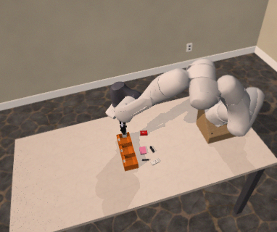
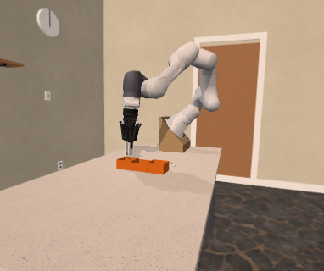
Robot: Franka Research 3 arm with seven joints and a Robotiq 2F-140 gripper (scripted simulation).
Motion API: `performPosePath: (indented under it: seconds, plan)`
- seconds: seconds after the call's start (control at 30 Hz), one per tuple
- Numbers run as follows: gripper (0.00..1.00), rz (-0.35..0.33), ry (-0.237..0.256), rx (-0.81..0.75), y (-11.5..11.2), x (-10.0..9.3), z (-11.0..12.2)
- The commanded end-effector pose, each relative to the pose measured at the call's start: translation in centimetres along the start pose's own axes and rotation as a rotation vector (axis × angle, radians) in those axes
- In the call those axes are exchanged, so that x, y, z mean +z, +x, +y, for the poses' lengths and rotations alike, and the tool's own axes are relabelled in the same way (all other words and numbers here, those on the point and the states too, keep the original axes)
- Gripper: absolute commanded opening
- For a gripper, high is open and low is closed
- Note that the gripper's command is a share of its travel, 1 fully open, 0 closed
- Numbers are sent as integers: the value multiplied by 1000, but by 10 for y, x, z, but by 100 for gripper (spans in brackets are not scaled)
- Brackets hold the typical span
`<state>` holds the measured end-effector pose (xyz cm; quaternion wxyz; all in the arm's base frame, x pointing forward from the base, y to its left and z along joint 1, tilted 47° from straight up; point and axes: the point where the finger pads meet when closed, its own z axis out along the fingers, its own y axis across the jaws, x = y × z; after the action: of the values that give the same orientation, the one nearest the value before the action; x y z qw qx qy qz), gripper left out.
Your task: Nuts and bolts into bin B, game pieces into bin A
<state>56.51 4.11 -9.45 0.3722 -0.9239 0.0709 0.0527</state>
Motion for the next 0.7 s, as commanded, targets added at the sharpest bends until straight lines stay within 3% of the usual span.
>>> performPosePath:
  seconds: [0.0,0.67]
  plan:
    - [7,-5,3,157,0,-1,-2]
    - [7,-6,5,479,0,-1,-3]
